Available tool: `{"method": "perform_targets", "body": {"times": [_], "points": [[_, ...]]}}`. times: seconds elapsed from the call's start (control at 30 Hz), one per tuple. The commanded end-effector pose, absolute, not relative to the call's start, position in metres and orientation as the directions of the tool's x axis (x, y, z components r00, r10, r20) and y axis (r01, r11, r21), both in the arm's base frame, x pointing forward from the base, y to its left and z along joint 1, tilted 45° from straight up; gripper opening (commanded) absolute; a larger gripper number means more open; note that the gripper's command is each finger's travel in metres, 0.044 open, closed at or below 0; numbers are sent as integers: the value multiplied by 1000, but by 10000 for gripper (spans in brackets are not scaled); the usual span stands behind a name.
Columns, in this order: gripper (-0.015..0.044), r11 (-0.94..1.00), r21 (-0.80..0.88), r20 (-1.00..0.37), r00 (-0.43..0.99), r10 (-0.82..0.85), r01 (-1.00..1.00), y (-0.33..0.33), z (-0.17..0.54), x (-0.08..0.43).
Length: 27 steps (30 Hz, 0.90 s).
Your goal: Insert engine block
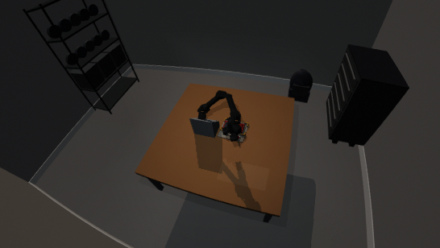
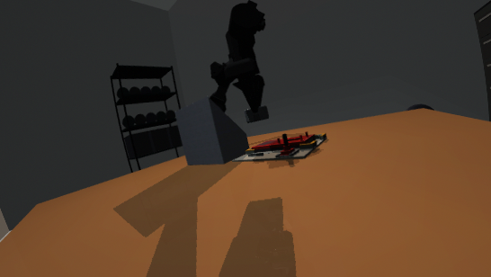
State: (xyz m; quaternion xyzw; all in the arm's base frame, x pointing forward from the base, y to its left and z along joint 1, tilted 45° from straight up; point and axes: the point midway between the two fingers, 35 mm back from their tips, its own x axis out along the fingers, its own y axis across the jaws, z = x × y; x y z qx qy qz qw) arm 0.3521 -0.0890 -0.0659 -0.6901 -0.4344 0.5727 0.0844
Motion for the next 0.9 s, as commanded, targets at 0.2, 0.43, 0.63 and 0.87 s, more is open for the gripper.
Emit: {"method": "perform_targets", "body": {"times": [0.2, 0.43, 0.63, 0.87], "points": [[0, -558, -568, -721, -39, 692, 606, -88, -52, 353], [0, -437, -454, -727, -39, 685, 777, -70, -44, 356], [0, -314, -338, -733, -39, 679, 887, -55, -37, 357], [0, -150, -188, -737, -38, 675, 971, -37, -29, 358]]}}
